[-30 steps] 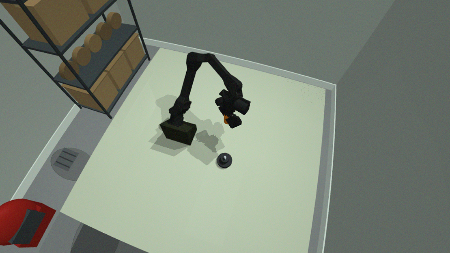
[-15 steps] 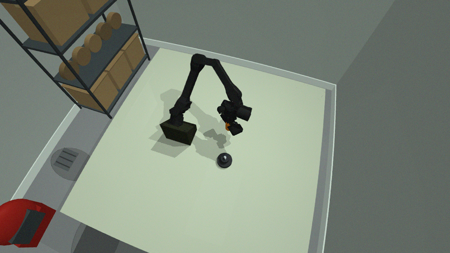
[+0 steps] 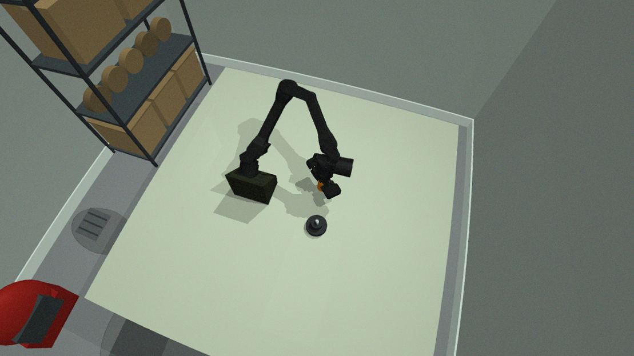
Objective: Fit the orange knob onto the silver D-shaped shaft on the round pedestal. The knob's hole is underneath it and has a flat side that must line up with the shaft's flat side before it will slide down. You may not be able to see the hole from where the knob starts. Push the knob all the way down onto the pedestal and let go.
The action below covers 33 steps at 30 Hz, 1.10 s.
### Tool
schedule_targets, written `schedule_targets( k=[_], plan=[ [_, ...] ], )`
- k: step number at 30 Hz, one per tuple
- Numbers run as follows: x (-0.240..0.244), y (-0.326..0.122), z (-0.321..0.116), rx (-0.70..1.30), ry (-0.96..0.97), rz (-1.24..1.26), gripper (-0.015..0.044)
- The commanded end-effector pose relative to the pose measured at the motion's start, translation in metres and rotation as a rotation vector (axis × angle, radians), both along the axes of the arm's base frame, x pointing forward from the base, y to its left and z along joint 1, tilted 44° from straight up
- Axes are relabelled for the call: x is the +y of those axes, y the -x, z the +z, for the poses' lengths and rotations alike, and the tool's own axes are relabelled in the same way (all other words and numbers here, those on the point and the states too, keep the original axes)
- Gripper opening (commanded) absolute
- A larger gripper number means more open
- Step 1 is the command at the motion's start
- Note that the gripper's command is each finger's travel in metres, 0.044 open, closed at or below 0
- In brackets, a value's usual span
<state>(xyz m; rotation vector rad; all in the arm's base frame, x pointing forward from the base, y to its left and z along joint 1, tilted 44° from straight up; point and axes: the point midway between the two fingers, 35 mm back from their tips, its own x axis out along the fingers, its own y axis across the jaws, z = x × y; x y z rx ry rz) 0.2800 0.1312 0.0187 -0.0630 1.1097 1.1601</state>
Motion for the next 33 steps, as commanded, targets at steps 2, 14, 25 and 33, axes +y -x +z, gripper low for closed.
schedule_targets(
  k=[2, 14, 25, 33],
  plan=[
    [0.0034, 0.0005, -0.0039, 0.0, -0.007, -0.007, 0.0],
    [0.0024, 0.0003, -0.0035, -0.002, -0.004, -0.005, 0.0131],
    [0.0024, 0.0003, -0.0035, -0.002, -0.004, -0.005, 0.024],
    [0.0024, 0.0003, -0.0035, -0.002, -0.004, -0.005, 0.024]
  ],
)
